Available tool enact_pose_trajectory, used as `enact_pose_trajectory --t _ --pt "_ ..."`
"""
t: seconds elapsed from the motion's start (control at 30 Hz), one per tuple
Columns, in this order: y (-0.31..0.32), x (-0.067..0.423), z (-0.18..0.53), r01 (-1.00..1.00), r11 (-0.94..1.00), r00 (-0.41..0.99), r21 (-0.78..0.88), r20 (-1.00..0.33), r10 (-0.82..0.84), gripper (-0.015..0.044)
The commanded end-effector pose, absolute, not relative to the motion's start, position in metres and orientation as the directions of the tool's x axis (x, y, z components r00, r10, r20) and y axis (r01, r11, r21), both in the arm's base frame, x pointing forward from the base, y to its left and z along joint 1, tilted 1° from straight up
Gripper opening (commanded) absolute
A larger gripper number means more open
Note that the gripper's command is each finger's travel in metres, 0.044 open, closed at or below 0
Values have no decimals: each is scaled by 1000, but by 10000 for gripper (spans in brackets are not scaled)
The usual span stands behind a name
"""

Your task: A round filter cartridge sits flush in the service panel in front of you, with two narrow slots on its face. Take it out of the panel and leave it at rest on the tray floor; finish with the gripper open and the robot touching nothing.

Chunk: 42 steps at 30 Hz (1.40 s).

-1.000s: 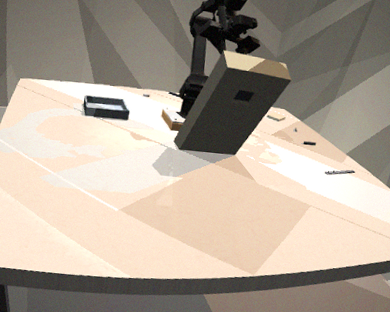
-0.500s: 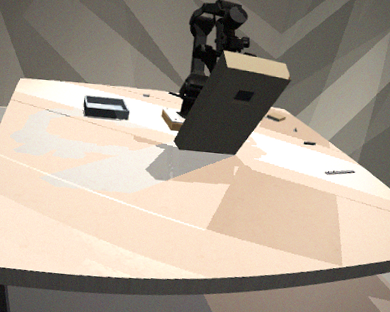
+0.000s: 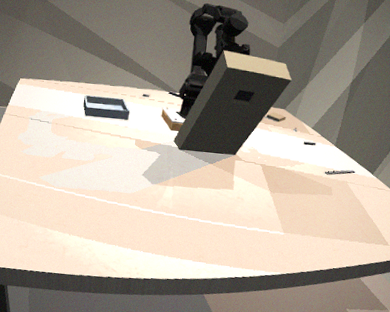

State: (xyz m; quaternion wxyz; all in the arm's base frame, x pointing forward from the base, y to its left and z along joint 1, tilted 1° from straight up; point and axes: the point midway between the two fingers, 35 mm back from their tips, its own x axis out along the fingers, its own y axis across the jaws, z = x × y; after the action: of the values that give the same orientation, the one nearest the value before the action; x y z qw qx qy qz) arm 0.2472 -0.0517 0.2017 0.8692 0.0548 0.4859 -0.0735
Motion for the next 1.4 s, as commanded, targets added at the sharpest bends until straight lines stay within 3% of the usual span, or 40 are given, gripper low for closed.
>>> enact_pose_trajectory --t 0.0,0.37,0.43,0.73,0.97,1.37 --pt "-52 249 193 187 982 505 24 -860 -75 305" --pt "-53 254 184 187 982 505 24 -860 -75 305" --pt "-53 254 187 181 983 514 24 -855 -74 252" --pt "-53 254 187 181 983 514 24 -855 -74 192" --pt "-54 259 195 181 983 514 23 -855 -74 9" --pt "-55 256 234 182 983 513 22 -855 -76 0"
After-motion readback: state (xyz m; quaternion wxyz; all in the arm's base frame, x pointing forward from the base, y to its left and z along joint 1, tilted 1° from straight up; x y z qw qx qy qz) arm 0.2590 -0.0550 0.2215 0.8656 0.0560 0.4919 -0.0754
